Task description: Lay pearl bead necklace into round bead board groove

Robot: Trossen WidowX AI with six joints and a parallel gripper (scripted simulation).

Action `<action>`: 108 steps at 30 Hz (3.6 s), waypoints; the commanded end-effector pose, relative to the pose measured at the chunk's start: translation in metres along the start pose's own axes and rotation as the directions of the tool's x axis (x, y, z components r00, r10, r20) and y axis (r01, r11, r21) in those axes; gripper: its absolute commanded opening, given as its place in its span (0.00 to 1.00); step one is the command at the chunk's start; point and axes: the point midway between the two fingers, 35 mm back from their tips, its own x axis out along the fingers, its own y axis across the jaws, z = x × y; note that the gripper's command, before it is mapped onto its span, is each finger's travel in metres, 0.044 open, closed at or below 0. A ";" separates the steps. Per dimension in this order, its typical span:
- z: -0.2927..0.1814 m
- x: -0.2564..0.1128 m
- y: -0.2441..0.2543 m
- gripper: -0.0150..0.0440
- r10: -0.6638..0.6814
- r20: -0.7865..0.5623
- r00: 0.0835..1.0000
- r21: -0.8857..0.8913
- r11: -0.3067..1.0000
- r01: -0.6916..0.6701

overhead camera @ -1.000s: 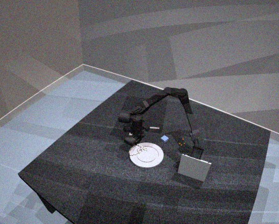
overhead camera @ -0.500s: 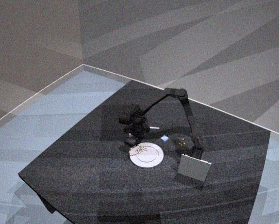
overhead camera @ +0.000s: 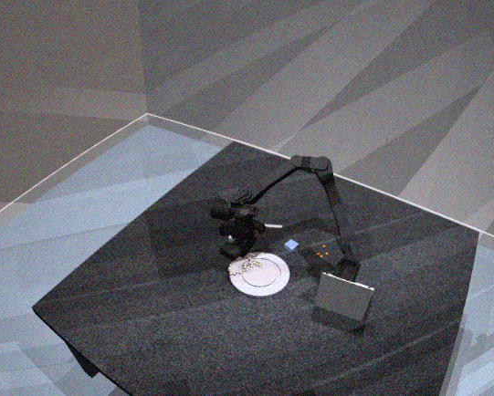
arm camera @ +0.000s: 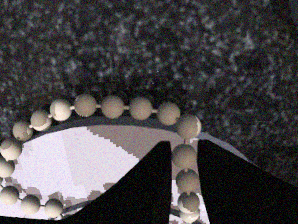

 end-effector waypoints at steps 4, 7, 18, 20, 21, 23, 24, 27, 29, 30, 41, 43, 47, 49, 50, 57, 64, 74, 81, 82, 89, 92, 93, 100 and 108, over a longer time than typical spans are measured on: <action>0.000 0.000 0.000 0.25 0.000 0.000 1.000 0.000 1.000 0.000; 0.000 0.000 0.000 0.25 0.000 0.000 1.000 0.000 1.000 0.000; 0.000 -0.011 0.000 0.25 -0.002 -0.002 1.000 -0.003 1.000 0.002; -0.001 -0.017 0.000 0.25 -0.004 -0.003 1.000 -0.004 1.000 0.004; -0.001 -0.020 0.000 0.25 -0.004 -0.003 1.000 -0.005 1.000 0.004; -0.002 -0.025 0.000 0.25 -0.006 -0.004 1.000 -0.006 1.000 0.006; -0.002 -0.025 -0.001 0.25 -0.006 -0.004 1.000 -0.006 1.000 0.006; -0.006 -0.025 0.002 0.25 -0.005 -0.004 1.000 -0.007 1.000 0.005; -0.012 -0.025 0.005 0.25 -0.005 -0.004 1.000 -0.007 1.000 0.005; -0.015 -0.026 0.006 0.25 -0.005 -0.004 1.000 -0.007 1.000 0.005; -0.049 -0.026 0.019 0.25 -0.004 -0.006 1.000 -0.008 1.000 0.004; -0.055 -0.025 0.021 0.25 -0.004 -0.006 1.000 -0.008 1.000 0.004; -0.066 -0.025 0.024 0.25 -0.005 -0.006 1.000 -0.008 1.000 0.005; -0.066 -0.025 0.024 0.25 -0.005 -0.006 1.000 -0.008 1.000 0.005; -0.066 -0.025 0.024 0.25 -0.005 -0.006 1.000 -0.008 1.000 0.005; -0.066 -0.014 0.024 0.25 -0.005 -0.006 1.000 -0.008 1.000 0.005; -0.066 -0.003 0.023 0.25 -0.005 -0.006 1.000 -0.008 1.000 0.005; -0.063 -0.013 0.026 0.70 0.004 0.009 1.000 -0.007 1.000 -0.004; -0.066 -0.023 0.024 1.00 -0.003 -0.004 1.000 -0.008 1.000 0.003; -0.066 -0.017 0.024 1.00 -0.004 -0.003 1.000 -0.014 1.000 0.004; -0.066 -0.025 0.025 1.00 -0.005 -0.006 1.000 -0.008 1.000 0.005; -0.066 -0.025 0.025 1.00 -0.005 -0.006 1.000 -0.008 1.000 0.005; -0.066 -0.025 0.025 1.00 -0.005 -0.006 1.000 -0.008 1.000 0.005; -0.066 -0.025 0.025 1.00 -0.005 -0.006 1.000 -0.008 1.000 0.005; -0.027 -0.033 0.039 0.69 -0.003 -0.004 1.000 -0.154 0.988 0.003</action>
